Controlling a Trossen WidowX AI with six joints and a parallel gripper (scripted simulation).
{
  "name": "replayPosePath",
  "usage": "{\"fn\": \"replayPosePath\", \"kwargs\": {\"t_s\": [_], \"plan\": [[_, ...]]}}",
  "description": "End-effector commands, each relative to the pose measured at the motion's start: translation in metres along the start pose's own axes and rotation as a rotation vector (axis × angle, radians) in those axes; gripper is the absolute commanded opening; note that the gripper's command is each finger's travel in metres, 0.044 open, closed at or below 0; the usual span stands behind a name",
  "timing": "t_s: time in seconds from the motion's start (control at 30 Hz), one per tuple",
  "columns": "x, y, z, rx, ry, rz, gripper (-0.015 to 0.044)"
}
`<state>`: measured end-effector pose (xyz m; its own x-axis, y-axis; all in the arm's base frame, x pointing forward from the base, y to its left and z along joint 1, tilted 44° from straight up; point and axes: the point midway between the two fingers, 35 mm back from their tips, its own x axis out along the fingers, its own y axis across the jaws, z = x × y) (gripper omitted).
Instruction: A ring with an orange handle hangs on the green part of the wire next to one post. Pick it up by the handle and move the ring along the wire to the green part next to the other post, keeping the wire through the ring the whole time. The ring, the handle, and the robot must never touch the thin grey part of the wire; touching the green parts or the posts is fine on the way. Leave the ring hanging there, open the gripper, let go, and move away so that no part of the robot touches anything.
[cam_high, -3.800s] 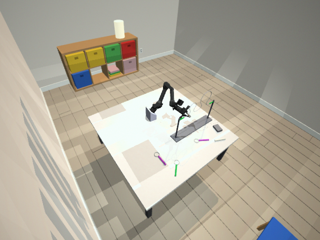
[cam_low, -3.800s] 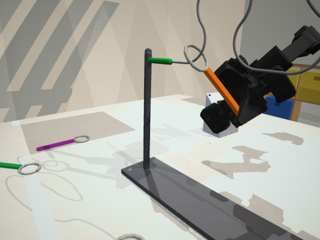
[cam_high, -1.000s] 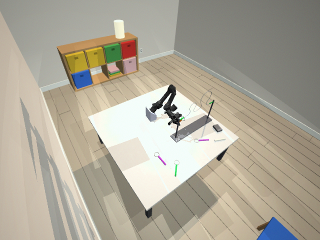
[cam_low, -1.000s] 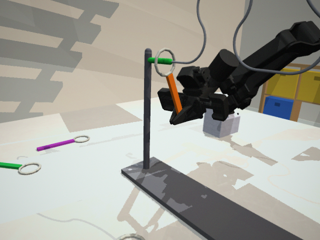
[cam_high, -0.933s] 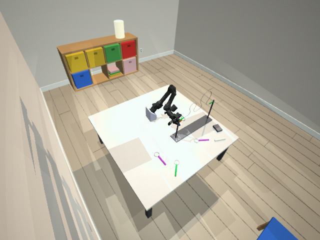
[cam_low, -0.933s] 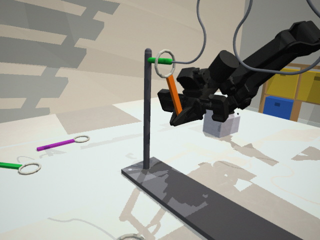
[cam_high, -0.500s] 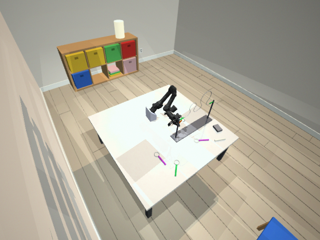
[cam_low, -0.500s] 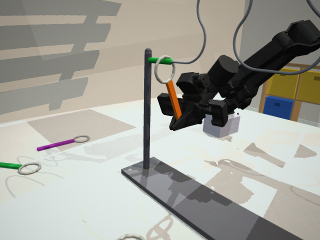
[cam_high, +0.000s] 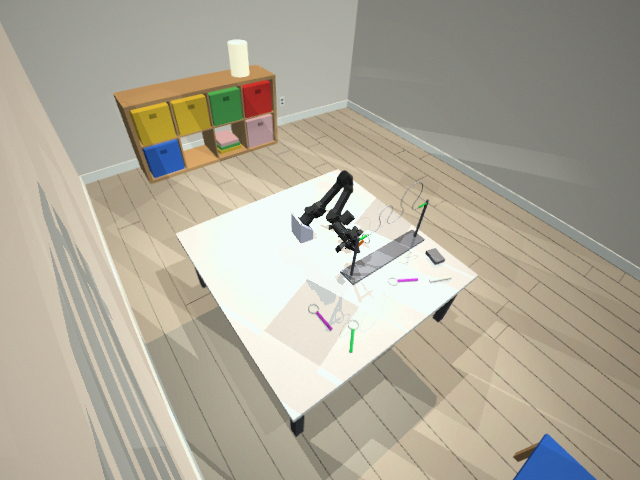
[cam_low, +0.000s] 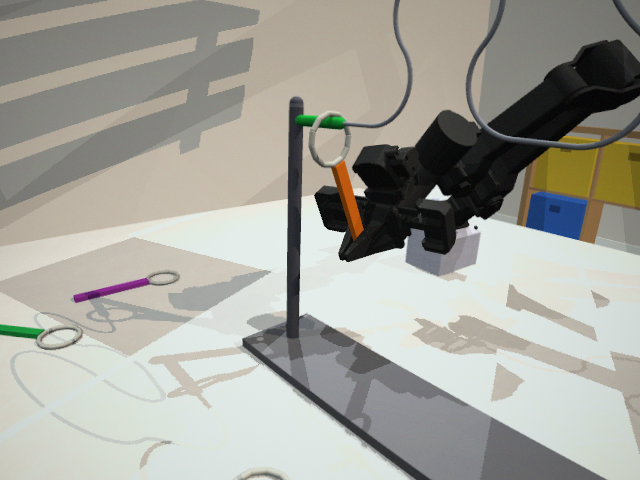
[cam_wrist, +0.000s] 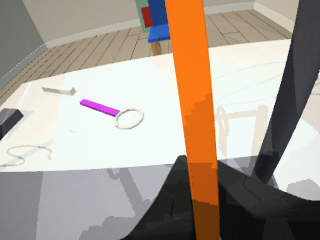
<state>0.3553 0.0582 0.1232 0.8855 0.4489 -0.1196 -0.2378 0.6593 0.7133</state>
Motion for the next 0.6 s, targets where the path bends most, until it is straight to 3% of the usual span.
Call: {"fn": "replayPosePath", "kwargs": {"t_s": [0.0,0.27,0.57], "plan": [[0.0,0.0,0.0,0.0,0.0,0.0,-0.0045],[-0.002,0.0,0.0,0.0,0.0,0.0,0.016],[-0.026,-0.001,0.002,0.002,0.001,-0.004,0.016]]}}
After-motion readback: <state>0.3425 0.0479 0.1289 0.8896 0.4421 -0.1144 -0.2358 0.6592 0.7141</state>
